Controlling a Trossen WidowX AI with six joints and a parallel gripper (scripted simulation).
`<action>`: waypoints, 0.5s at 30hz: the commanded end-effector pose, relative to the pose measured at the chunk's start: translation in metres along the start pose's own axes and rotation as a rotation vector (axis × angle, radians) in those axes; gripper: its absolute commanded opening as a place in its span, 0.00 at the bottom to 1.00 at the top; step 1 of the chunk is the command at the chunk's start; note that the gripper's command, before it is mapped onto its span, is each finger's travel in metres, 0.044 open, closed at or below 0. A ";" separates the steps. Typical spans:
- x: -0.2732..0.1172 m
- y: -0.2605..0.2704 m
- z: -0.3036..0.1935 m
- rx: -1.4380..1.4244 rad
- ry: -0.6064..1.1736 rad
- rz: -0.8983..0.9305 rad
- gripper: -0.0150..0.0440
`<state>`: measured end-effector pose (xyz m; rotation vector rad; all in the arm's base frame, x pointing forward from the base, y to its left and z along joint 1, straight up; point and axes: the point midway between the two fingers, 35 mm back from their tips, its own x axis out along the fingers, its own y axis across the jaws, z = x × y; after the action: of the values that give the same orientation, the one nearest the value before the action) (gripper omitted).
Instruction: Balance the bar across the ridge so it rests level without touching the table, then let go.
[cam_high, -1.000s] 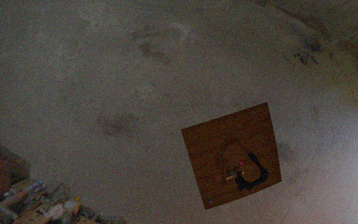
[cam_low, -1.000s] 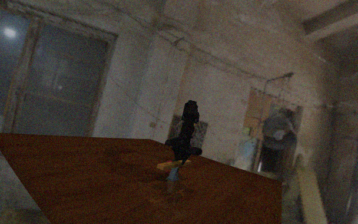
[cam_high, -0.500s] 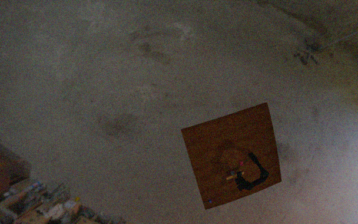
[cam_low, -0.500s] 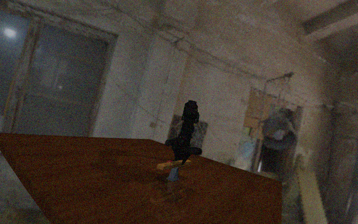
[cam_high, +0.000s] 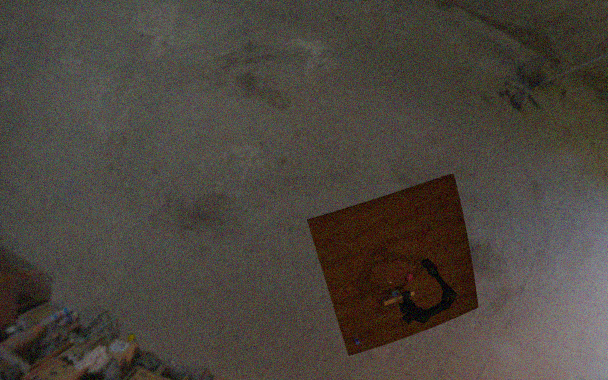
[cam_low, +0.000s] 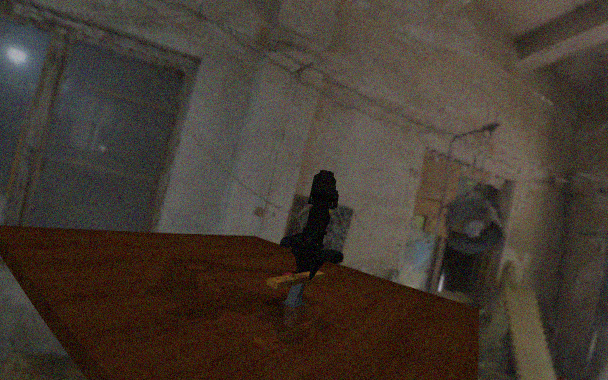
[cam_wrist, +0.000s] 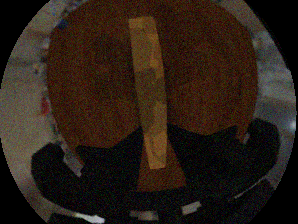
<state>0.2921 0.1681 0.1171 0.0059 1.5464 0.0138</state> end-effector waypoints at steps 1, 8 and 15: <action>0.000 0.000 0.000 0.000 0.000 0.000 0.54; 0.000 0.000 0.000 0.000 0.000 0.000 0.55; 0.000 0.000 0.000 0.000 0.000 0.000 0.57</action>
<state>0.2921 0.1681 0.1171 0.0060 1.5465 0.0139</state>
